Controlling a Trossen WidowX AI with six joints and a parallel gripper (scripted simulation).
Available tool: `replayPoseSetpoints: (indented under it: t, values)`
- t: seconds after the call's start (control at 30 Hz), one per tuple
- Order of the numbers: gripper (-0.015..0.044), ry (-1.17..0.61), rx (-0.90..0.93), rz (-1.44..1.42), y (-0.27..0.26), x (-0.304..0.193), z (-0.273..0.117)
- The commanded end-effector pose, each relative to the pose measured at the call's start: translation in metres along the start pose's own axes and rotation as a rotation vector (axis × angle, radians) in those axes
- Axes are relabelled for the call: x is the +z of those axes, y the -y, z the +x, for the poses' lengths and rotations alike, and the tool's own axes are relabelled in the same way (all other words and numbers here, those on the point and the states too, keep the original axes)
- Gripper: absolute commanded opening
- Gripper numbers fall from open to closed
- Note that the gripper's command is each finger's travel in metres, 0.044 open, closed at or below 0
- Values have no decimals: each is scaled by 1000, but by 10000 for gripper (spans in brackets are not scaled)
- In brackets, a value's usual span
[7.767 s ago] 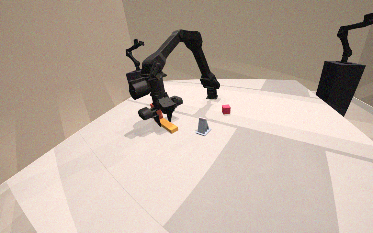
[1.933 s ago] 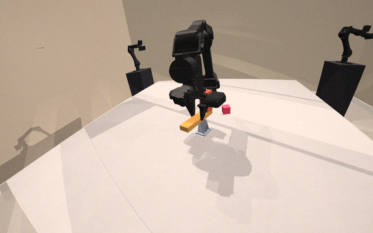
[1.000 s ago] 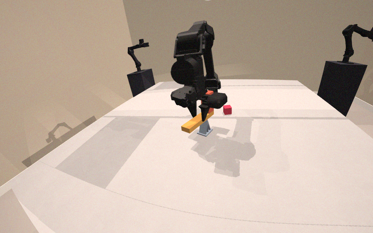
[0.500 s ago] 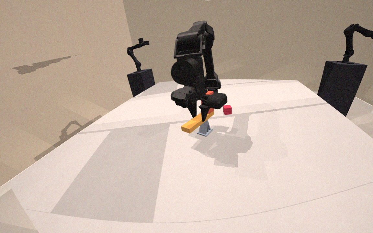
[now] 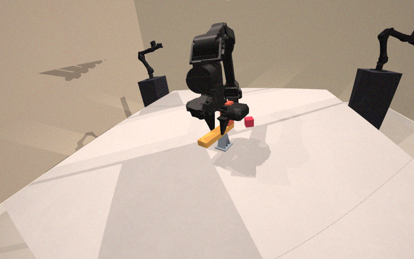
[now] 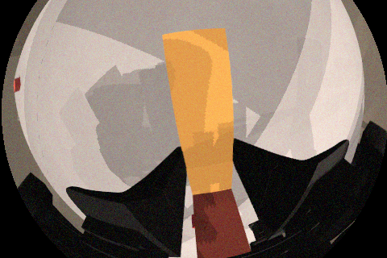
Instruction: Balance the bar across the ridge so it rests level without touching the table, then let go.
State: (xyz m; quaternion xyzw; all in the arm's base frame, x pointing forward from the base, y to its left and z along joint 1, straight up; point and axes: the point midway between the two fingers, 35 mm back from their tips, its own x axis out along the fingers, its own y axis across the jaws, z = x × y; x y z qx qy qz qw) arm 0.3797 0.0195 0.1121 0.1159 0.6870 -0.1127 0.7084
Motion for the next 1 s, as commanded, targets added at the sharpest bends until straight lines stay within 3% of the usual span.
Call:
replayPoseSetpoints:
  t: [0.0, 0.97]
  values:
    - [0, 1, 2, 1, 0, 0, 1]
    - [0, 1, 2, 1, 0, 0, 3]
